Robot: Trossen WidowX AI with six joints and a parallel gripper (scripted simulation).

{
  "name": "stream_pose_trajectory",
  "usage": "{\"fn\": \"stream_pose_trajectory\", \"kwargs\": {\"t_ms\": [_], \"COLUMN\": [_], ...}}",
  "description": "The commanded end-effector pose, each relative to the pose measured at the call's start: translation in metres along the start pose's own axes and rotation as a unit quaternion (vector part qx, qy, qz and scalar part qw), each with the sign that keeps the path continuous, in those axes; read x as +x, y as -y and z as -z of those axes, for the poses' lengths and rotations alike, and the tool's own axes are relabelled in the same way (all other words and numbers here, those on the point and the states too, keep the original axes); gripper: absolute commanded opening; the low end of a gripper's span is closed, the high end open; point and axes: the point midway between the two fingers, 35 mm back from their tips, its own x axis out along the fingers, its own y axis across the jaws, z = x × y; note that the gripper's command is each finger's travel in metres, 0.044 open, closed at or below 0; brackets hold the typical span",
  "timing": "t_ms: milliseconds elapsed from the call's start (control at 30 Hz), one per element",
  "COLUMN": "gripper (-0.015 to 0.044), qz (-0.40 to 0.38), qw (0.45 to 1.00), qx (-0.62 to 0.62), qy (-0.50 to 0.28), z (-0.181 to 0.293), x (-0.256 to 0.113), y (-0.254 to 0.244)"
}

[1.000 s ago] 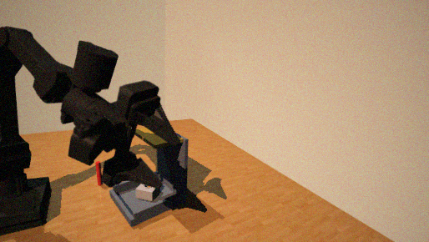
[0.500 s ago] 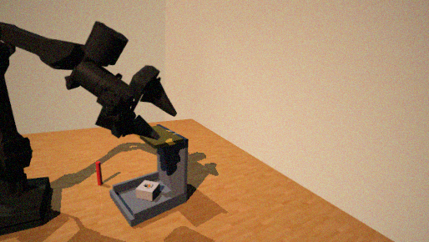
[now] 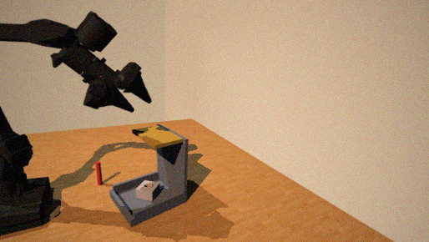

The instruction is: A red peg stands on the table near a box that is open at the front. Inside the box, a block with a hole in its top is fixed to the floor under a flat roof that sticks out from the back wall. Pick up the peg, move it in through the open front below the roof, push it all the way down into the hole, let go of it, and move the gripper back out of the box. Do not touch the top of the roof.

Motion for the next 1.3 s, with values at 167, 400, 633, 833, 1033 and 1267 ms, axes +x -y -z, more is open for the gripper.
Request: {"fn": "stream_pose_trajectory", "kwargs": {"t_ms": [167,400,633,833,1033,1267], "gripper": [0.0440,0.0440,0.0440,0.0440,0.0440,0.0440], "qz": [0.117,0.196,0.198,0.198,0.198,0.198], "qw": [0.990,0.973,0.973,0.973,0.973,0.973], "qx": [0.071,0.116,0.117,0.117,0.117,0.117], "qy": [-0.027,-0.025,-0.025,-0.025,-0.025,-0.025], "z": [0.025,0.029,0.029,0.021,0.011,-0.002], "x": [-0.045,-0.080,-0.081,-0.069,-0.054,-0.036], "y": [0.077,0.125,0.126,0.130,0.136,0.145]}}
